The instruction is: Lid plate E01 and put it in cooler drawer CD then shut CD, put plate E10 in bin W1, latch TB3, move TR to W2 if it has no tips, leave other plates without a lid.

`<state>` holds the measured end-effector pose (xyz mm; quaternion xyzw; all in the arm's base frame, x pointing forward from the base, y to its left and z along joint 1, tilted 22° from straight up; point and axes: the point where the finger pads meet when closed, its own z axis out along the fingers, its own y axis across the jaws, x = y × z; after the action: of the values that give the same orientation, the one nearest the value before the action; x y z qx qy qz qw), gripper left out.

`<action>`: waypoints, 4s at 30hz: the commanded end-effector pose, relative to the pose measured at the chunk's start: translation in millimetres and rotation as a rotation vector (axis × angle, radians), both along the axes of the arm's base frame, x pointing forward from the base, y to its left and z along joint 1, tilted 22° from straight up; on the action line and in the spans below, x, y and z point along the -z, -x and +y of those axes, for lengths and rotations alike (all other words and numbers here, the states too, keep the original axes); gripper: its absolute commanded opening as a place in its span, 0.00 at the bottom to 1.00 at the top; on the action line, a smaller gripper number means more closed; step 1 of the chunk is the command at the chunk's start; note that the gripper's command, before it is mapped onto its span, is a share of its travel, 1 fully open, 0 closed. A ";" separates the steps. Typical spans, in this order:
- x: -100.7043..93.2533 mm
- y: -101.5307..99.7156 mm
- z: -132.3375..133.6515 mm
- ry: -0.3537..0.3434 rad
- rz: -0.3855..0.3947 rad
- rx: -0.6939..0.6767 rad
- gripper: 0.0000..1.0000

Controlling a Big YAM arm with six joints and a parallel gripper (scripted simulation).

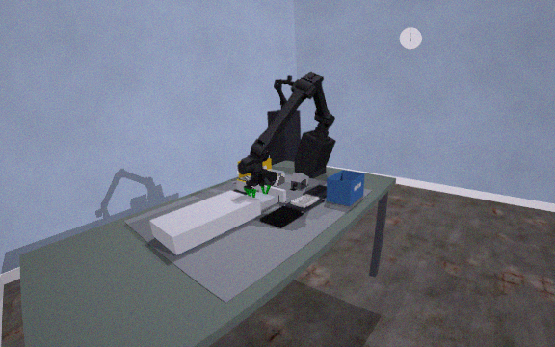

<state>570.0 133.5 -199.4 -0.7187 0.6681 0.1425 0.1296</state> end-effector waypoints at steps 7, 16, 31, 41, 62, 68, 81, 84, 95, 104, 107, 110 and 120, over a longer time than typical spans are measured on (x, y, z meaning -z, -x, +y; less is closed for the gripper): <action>-10.4 -14.7 -14.4 -0.005 -0.035 0.021 0.00; -13.6 -16.6 -4.1 -0.006 -0.037 0.009 0.00; -13.6 -16.4 -4.1 -0.006 -0.037 0.009 0.00; -7.1 -16.7 -5.7 -0.006 -0.038 0.016 0.00; -4.3 -23.5 7.2 -0.008 -0.048 0.008 0.00; 1.6 -20.9 9.9 -0.007 -0.041 0.005 0.00; 7.7 -20.2 12.8 -0.007 -0.041 0.002 0.00; 7.9 -20.0 13.8 -0.007 -0.041 0.002 0.00; 7.8 -19.9 14.9 -0.007 -0.041 0.001 0.00; 7.7 -19.9 15.1 -0.007 -0.041 0.000 0.00; 7.7 -19.9 15.2 -0.007 -0.041 0.000 0.00; 7.6 -19.9 15.3 -0.007 -0.041 0.001 0.00; 7.1 -20.2 15.6 -0.008 -0.042 0.000 0.00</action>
<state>569.0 137.1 -211.5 -0.7171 0.6699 0.1430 0.1290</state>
